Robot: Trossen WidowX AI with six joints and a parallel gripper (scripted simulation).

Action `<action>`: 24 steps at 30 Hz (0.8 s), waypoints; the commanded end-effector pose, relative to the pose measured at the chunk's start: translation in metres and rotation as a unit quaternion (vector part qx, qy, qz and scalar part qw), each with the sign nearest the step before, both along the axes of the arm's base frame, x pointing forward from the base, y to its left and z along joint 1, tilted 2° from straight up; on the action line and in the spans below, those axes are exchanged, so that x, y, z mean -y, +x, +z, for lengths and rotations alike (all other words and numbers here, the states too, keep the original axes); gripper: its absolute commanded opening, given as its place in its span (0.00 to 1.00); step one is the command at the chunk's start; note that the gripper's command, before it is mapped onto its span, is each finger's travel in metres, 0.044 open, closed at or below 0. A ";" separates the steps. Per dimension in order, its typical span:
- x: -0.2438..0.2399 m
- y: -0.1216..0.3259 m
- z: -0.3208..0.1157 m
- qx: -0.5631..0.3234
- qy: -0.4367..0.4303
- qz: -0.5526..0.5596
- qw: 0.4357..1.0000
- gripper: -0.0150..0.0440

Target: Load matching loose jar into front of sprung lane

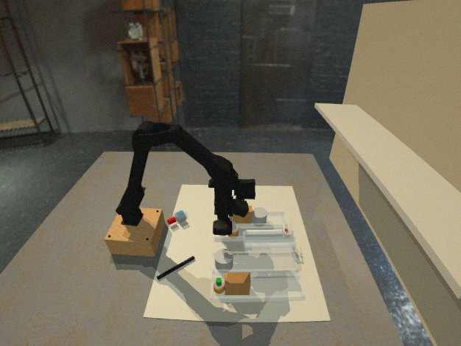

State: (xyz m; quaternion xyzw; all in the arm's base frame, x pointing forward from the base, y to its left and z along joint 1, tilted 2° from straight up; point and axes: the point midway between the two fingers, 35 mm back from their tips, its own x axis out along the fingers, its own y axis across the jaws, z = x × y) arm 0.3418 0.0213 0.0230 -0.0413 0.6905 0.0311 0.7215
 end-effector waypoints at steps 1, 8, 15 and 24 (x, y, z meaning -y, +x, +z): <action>0.000 0.005 0.000 0.011 -0.001 -0.002 1.000 0.25; 0.000 0.005 -0.001 0.011 -0.001 -0.002 1.000 0.25; 0.000 0.005 -0.003 0.011 -0.001 -0.002 1.000 0.25; 0.000 0.005 -0.006 0.011 -0.001 -0.002 1.000 0.25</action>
